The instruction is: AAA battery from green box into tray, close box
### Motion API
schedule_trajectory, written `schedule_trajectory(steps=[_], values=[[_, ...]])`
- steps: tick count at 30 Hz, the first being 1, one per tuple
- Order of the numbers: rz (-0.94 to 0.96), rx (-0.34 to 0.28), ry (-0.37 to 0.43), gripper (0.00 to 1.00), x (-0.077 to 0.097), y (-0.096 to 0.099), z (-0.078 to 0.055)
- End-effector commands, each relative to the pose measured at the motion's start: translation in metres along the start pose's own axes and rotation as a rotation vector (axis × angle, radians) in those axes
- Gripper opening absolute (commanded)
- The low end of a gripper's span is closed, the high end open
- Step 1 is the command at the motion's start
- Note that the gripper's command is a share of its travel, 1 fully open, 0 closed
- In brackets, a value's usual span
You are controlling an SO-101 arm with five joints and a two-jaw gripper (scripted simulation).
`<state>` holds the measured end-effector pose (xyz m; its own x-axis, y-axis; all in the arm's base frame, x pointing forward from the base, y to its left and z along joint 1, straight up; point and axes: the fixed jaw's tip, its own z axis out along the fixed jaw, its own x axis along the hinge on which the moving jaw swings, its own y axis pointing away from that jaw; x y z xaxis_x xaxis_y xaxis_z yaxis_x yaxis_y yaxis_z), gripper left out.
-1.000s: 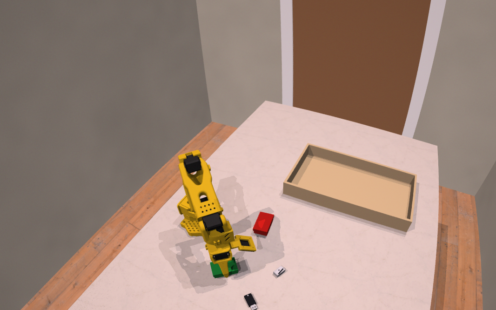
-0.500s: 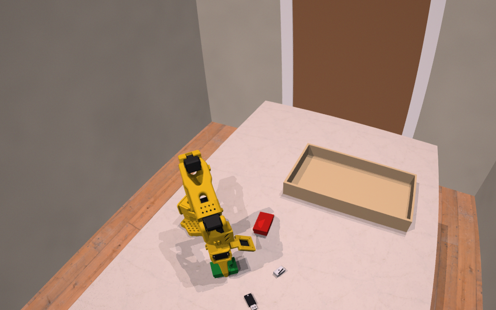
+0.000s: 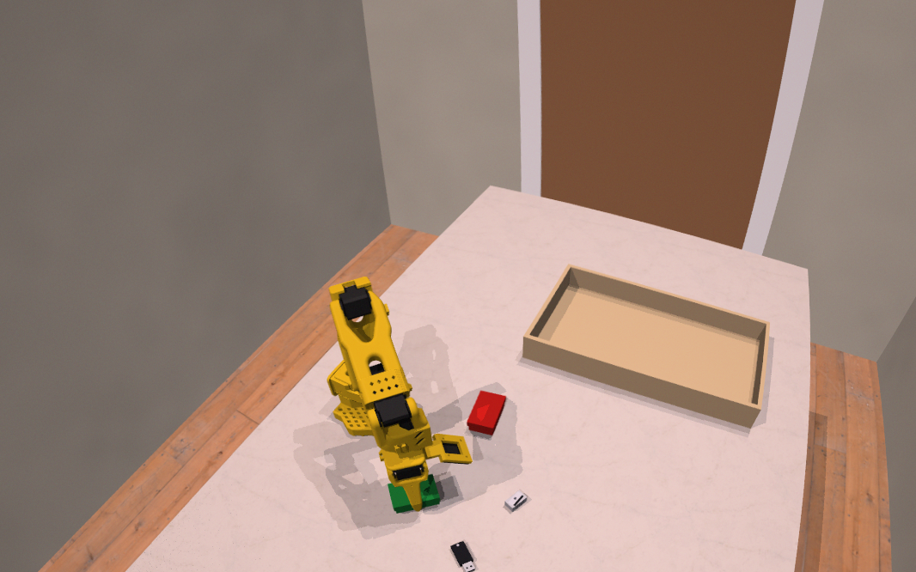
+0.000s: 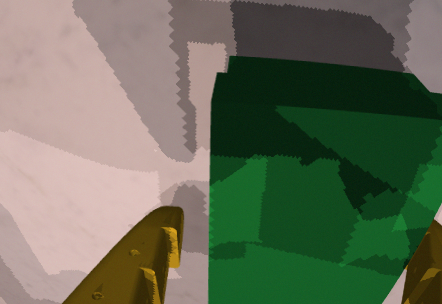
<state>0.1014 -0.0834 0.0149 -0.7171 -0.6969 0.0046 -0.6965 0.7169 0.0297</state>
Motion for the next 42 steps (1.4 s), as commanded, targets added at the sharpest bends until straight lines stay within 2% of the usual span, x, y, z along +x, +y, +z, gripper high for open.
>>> schedule_trajectory(steps=[1, 20, 42], values=[[0.001, 0.030, -0.005, 0.29, 0.0005, -0.0036, -0.0028], [0.001, 0.030, -0.005, 0.29, 0.0002, -0.0053, -0.0046], [0.001, 0.030, -0.005, 0.22, 0.0002, -0.0053, -0.0046]])
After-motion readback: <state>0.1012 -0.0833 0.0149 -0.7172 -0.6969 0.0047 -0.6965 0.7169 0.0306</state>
